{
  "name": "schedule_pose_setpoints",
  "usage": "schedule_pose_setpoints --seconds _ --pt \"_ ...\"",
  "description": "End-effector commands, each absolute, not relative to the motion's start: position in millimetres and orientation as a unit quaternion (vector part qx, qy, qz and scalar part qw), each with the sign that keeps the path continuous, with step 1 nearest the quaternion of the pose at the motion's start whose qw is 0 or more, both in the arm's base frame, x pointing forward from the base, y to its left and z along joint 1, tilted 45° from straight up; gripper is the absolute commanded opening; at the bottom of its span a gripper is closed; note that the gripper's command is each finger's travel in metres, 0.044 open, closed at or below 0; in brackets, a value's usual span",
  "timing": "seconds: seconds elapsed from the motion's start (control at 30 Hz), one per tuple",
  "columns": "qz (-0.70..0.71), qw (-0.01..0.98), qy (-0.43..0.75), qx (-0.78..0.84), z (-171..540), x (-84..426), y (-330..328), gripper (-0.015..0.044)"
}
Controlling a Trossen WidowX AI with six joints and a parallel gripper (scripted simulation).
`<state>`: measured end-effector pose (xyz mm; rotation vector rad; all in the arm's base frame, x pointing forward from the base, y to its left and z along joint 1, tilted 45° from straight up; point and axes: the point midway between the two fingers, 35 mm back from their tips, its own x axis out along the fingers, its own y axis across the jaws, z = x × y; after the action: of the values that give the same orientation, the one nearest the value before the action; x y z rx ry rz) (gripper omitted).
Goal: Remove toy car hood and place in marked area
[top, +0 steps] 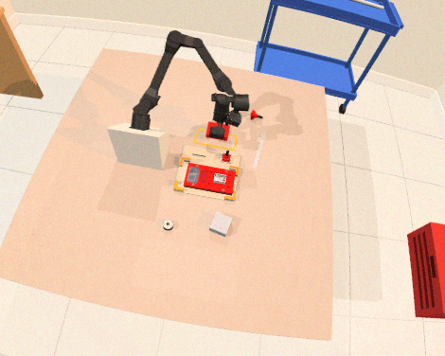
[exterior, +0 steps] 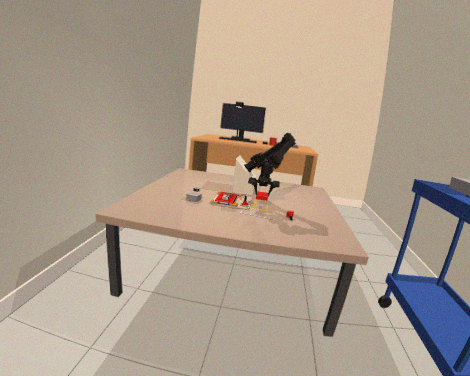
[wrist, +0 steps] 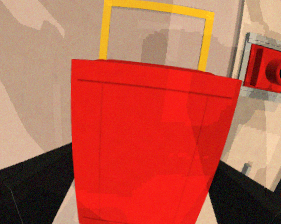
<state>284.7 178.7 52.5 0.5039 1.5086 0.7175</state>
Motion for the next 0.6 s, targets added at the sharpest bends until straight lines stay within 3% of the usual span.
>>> schedule_pose_setpoints --seconds 0.0,0.57 --pt "0.312 0.643 0.663 0.222 49.7 284.4 180.1 0.0000" --pt "0.313 0.643 0.663 0.223 41.2 282.5 189.0 0.0000"
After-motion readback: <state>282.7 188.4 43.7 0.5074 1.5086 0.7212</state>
